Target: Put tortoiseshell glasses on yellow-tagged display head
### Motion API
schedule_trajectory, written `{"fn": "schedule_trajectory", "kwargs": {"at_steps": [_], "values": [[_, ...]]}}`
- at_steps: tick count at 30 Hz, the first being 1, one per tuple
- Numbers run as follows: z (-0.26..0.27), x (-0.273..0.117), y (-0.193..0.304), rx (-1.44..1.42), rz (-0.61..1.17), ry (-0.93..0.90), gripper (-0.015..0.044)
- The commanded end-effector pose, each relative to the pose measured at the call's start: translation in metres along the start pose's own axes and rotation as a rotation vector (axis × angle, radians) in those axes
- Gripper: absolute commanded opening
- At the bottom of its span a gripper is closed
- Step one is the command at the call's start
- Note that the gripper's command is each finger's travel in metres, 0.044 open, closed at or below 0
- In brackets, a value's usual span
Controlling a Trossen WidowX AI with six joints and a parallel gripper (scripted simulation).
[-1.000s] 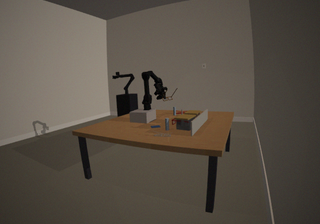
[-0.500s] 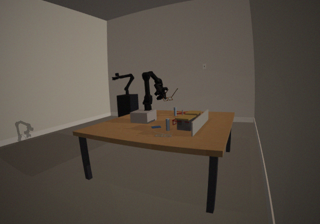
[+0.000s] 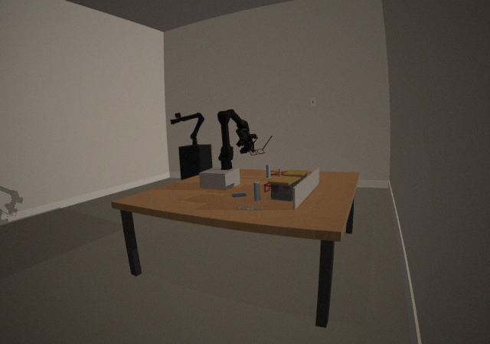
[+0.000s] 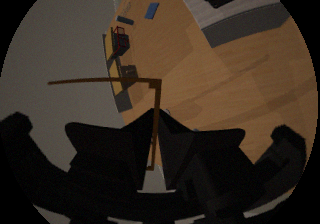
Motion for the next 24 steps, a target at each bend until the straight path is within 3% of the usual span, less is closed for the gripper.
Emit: {"fn": "schedule_trajectory", "kwargs": {"at_steps": [1,24], "values": [[0.001,0.002,0.000,0.046,-0.010,0.008,0.0000],[0.028,0.051,-0.007,1.100,-0.266,0.063,0.0000]]}}
Point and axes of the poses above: the point midway between the two fingers, 35 mm back from their tips, its own x axis out along the fingers, its own z axis across the jaws, y = z × x, the point moved 3 cm from there along -x, back along the fingers, and after that the axes turned 4 degrees about -x, right-handed, at the moved point
